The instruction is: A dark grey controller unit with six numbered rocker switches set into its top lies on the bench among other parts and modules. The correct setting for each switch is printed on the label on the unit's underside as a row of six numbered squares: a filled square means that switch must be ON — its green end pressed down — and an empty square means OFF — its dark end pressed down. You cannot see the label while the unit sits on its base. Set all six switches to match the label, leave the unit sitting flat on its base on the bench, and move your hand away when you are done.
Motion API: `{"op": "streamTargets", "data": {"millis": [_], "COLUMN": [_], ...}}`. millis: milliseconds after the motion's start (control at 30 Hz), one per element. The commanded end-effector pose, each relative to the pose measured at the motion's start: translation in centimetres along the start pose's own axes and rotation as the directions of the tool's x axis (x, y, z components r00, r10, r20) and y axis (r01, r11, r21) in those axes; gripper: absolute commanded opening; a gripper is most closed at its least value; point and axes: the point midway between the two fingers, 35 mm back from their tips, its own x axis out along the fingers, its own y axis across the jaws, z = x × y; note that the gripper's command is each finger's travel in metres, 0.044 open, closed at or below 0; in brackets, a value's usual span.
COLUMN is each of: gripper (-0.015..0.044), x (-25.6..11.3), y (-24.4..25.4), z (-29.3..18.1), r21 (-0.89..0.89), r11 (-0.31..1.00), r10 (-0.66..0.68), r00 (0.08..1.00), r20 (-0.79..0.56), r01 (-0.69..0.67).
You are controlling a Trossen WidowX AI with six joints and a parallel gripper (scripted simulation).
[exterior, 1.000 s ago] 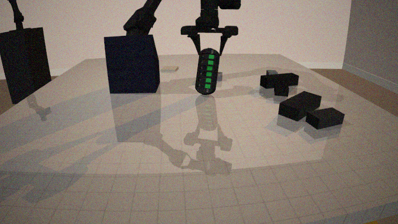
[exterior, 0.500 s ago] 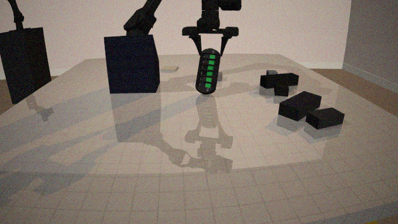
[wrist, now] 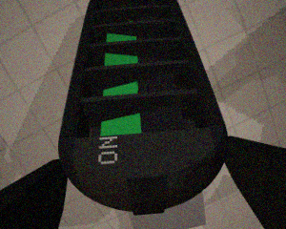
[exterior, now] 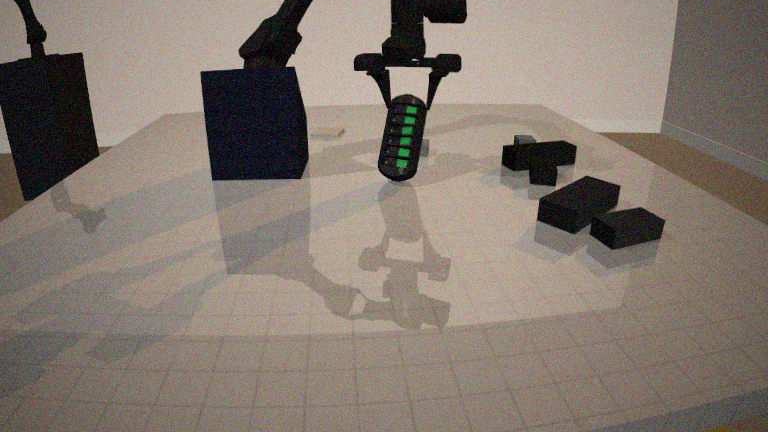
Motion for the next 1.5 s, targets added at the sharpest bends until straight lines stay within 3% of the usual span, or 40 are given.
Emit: {"op": "streamTargets", "data": {"millis": [0, 1467], "gripper": [0.0338, 0.0338], "x": [0.5, 2.4], "y": [-0.4, -0.4], "z": [-0.1, -3.0], "r21": [0.005, 0.005], "r11": [1.0, 1.0], "r10": [-0.014, -0.015], "r00": [1.0, 1.0], "r20": [0.007, 0.005], "r01": [0.014, 0.015]}}
